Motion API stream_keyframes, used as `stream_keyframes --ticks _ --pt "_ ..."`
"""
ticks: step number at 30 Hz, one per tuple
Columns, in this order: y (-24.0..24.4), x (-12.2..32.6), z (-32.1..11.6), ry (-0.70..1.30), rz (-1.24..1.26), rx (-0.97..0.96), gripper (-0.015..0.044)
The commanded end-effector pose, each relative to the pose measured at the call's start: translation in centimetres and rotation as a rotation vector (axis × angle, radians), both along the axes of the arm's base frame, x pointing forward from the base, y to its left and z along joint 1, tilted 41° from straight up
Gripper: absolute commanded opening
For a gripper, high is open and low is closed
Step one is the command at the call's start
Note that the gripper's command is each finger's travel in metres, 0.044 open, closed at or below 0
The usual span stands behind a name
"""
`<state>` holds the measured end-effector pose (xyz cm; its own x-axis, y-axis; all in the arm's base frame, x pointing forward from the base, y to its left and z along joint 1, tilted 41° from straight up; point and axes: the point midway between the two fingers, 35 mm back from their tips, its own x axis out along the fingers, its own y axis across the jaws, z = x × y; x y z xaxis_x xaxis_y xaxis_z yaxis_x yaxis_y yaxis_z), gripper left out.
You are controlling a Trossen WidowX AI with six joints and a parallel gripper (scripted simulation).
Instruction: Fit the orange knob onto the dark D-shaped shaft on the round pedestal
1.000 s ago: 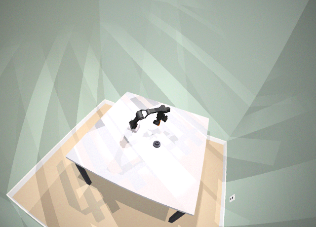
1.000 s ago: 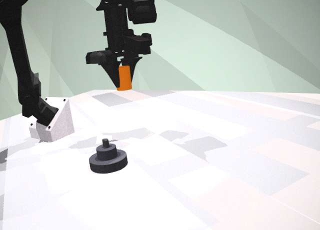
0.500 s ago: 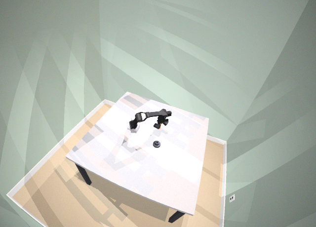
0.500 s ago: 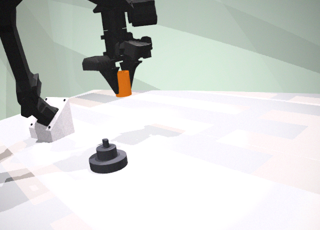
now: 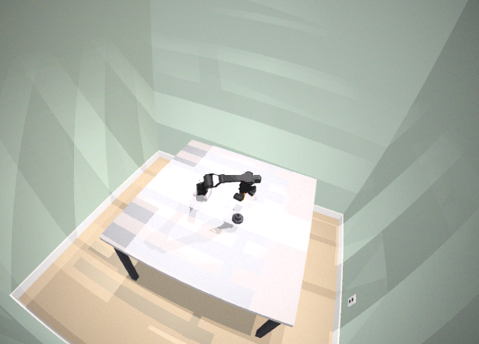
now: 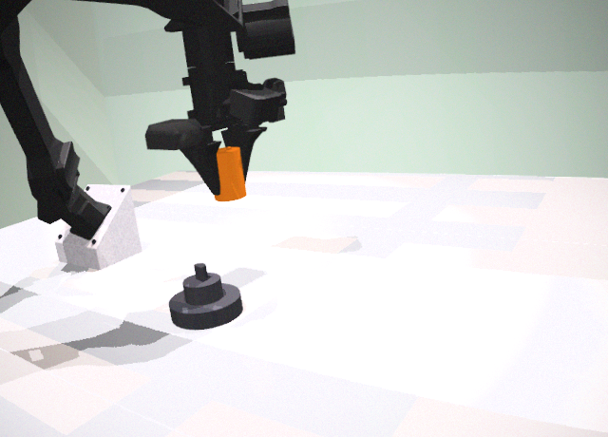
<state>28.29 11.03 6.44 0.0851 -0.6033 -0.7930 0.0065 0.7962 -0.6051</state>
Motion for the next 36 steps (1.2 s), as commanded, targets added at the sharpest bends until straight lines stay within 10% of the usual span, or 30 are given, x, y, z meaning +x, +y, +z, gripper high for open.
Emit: stream_keyframes --ticks 1,36 --pt "-0.9 0.7 0.7 -0.008 0.009 0.002 0.0" --pt "-9.1 3.7 4.0 -0.017 0.016 -0.047 0.0"
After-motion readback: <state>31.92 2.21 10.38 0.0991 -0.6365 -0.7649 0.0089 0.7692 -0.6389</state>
